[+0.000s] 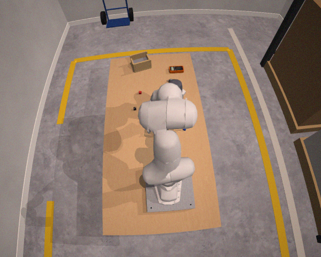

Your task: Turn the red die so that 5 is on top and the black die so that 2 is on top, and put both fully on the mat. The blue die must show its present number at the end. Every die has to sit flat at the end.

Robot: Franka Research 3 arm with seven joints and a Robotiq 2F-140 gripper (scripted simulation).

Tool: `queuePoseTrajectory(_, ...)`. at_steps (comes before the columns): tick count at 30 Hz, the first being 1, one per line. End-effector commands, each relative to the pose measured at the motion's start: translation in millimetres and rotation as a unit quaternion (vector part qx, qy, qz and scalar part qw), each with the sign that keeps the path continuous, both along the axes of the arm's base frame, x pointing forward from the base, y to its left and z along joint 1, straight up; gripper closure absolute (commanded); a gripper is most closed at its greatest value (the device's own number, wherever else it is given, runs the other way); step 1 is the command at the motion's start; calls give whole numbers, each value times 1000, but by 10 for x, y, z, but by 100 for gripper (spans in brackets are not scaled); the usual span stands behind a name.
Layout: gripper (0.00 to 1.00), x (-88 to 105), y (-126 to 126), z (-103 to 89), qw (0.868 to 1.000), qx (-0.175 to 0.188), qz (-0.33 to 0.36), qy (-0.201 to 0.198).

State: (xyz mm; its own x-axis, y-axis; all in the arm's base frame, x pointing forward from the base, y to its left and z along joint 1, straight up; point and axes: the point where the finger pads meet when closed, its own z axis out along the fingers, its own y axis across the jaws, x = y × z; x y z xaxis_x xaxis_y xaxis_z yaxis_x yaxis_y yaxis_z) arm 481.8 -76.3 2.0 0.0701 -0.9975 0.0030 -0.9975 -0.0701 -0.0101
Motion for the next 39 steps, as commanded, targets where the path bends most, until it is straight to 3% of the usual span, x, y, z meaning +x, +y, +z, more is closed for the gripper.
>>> queuePoseTrajectory(1, 0, 196, 238, -19, 1000, 1, -28, 8)
queuePoseTrajectory(10, 0, 852, 845, -23, 1000, 1, -28, 8)
queuePoseTrajectory(12, 0, 852, 845, -23, 1000, 1, -28, 8)
queuePoseTrajectory(27, 0, 1845, 1763, -29, 1000, 1, -28, 8)
queuePoseTrajectory(29, 0, 1845, 1763, -29, 1000, 1, -28, 8)
queuePoseTrajectory(39, 0, 2303, 2186, -32, 1000, 1, -28, 8)
